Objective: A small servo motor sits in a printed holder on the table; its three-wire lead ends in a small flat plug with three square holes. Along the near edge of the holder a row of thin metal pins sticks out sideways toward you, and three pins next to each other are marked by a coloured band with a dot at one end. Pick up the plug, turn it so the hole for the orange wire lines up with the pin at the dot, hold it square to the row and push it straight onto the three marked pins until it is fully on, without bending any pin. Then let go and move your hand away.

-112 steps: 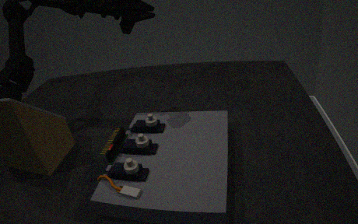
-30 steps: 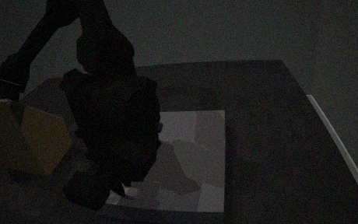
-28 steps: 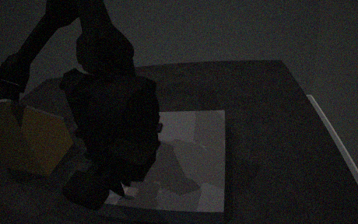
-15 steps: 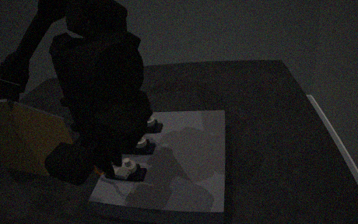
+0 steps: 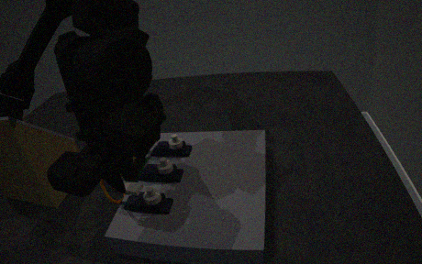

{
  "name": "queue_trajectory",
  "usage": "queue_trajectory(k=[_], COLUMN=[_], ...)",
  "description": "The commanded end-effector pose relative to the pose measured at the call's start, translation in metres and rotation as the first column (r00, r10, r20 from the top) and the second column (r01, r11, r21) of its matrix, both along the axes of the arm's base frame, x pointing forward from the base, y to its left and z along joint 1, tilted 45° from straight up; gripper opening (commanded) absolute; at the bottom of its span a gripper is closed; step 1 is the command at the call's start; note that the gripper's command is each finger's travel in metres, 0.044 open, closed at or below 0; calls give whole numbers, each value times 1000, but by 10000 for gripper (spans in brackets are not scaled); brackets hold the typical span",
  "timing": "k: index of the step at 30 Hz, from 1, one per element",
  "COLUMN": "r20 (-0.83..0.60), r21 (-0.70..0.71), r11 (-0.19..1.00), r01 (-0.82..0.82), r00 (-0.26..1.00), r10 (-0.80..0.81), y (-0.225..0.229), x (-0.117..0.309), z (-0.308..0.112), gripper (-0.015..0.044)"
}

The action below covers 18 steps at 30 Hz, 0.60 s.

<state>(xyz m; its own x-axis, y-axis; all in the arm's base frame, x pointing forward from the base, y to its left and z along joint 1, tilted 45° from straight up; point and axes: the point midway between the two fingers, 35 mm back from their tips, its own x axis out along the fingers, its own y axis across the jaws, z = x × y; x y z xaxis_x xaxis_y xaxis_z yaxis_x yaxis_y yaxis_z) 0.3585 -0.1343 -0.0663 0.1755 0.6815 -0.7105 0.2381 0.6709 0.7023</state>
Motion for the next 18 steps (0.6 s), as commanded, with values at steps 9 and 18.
queue_trajectory(k=[9, 18], r20=[25, 43], r21=[-11, -15], r11=[999, 999], r01=[-31, -51], r00=[999, 998], r10=[31, 51], y=[21, 39], x=[-31, -55], z=[17, 27], gripper=[0, 0])
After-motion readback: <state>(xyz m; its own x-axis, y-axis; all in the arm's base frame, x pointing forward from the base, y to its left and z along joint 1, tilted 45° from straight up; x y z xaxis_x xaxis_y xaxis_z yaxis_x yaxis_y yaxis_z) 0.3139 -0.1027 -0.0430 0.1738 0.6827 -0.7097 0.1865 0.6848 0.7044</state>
